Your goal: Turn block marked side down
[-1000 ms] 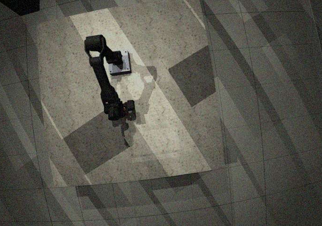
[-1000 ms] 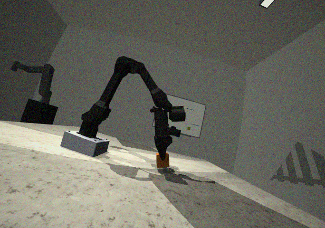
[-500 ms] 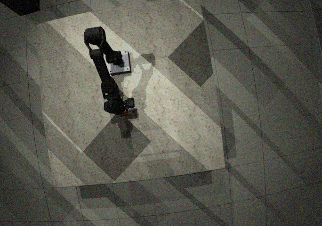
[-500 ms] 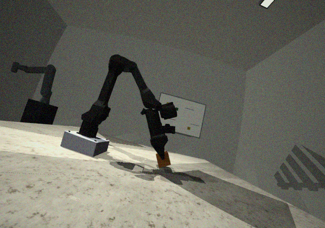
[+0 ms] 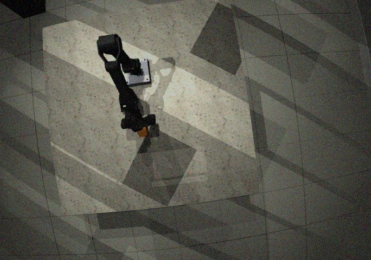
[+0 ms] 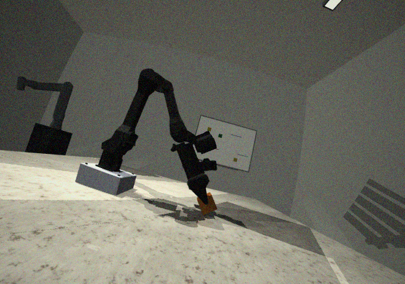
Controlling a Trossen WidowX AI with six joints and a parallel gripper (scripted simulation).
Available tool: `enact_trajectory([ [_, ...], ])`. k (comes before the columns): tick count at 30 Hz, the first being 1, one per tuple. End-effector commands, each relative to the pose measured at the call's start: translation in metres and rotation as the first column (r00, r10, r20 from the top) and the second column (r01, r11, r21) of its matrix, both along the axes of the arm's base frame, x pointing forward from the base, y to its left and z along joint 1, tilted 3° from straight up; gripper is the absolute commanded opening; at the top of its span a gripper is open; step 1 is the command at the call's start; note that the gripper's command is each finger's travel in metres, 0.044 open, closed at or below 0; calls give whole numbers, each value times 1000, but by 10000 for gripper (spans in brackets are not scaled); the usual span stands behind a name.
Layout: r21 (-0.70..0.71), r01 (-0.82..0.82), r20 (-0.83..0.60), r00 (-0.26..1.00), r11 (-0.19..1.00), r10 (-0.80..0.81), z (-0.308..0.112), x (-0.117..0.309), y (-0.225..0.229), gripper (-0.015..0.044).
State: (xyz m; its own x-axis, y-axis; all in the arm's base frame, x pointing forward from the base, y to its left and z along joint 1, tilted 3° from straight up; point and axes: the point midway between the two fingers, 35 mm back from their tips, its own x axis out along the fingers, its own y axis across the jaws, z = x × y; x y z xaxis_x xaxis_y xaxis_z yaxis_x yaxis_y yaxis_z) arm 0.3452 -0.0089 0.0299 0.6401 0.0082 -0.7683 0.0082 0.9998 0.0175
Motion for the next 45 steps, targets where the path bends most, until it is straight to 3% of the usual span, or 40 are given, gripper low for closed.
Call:
enact_trajectory([
  [1,8,2,68,998,1000,-2,-7,3,1,0],
  [25,5,7,389,921,1000,-8,-14,-11,2,0],
  [45,4,7,425,905,1000,-9,-10,-13,2,0],
])
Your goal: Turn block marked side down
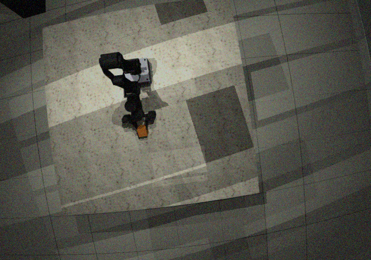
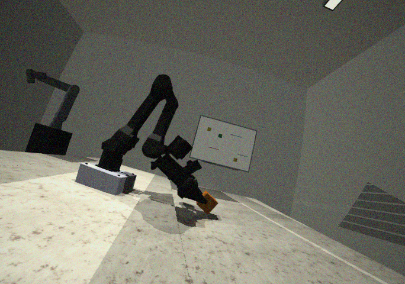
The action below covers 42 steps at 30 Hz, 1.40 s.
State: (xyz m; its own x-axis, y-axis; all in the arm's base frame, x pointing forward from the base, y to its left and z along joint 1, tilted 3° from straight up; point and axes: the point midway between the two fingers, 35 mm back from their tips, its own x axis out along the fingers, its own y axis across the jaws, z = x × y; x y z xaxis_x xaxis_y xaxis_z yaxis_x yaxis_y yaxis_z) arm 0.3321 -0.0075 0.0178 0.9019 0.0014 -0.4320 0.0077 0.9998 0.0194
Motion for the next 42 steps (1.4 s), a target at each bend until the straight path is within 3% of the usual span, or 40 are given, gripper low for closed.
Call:
enact_trajectory([
  [1,4,0,9,1000,1000,0,2,0,0,0],
  [18,4,0,9,1000,1000,0,2,0,0,440],
  [42,4,0,9,1000,1000,0,2,0,0,440],
])
